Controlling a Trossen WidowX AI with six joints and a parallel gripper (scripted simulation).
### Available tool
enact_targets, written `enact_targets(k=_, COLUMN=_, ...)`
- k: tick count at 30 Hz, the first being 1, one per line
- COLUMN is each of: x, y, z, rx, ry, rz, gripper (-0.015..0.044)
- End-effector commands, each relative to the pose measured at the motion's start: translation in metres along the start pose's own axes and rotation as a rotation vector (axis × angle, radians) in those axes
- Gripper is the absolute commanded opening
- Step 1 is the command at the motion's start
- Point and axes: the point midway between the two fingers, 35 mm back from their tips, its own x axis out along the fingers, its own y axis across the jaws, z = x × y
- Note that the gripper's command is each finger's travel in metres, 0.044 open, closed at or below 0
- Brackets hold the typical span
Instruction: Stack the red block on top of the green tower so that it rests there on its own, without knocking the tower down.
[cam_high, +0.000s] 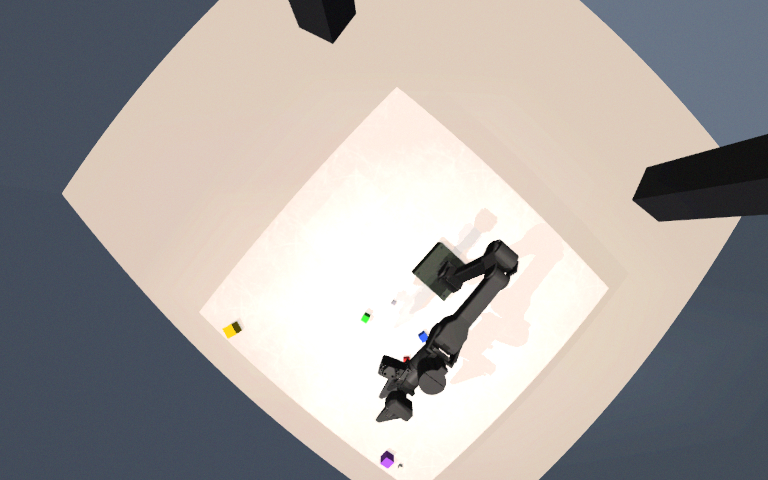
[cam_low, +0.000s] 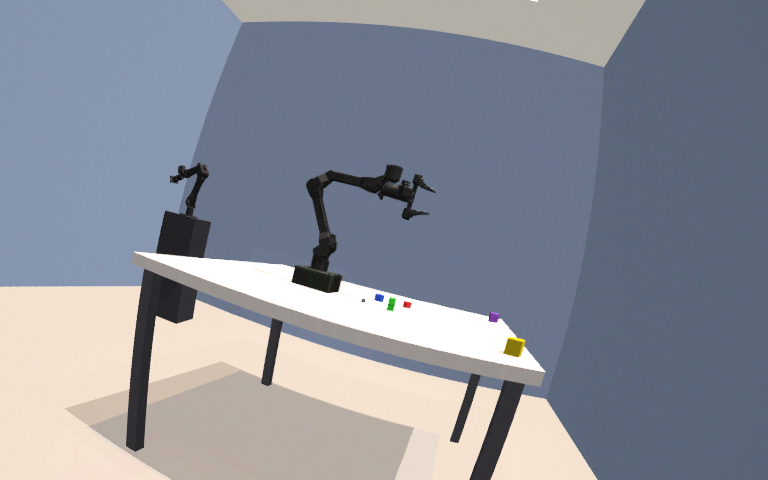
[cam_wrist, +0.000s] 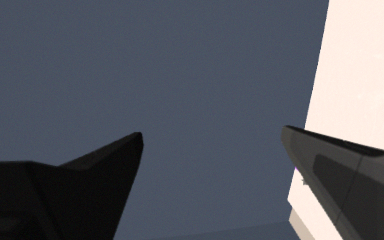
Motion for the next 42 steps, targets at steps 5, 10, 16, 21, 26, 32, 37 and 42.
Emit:
enact_targets(k=5, x=0.038, y=-0.056, z=-0.027, rx=-0.1, ry=0.082, rz=-0.262, gripper=0.044)
enact_targets(k=10, x=0.056, y=-0.096, z=-0.045, rx=-0.17, ry=0.138, rz=-0.43, gripper=0.044)
enact_targets(k=16, x=0.07, y=-0.143, z=-0.064, rx=-0.254, ry=0.207, rz=-0.626, gripper=0.044)
enact_targets(k=21, x=0.075, y=-0.183, z=-0.08, rx=-0.328, ry=0.271, rz=-0.787, gripper=0.044)
enact_targets(k=26, x=0.074, y=-0.222, z=-0.095, rx=-0.404, ry=0.342, rz=-0.946, gripper=0.044)
enact_targets(k=32, x=0.066, y=-0.268, z=-0.111, rx=-0.497, ry=0.432, rz=-1.135, gripper=0.044)
enact_targets(k=37, x=0.055, y=-0.303, z=-0.123, rx=-0.576, ry=0.512, rz=-1.292, gripper=0.044)
enact_targets(k=42, x=0.045, y=-0.326, z=-0.126, rx=-0.63, ry=0.569, rz=-1.399, gripper=0.044)
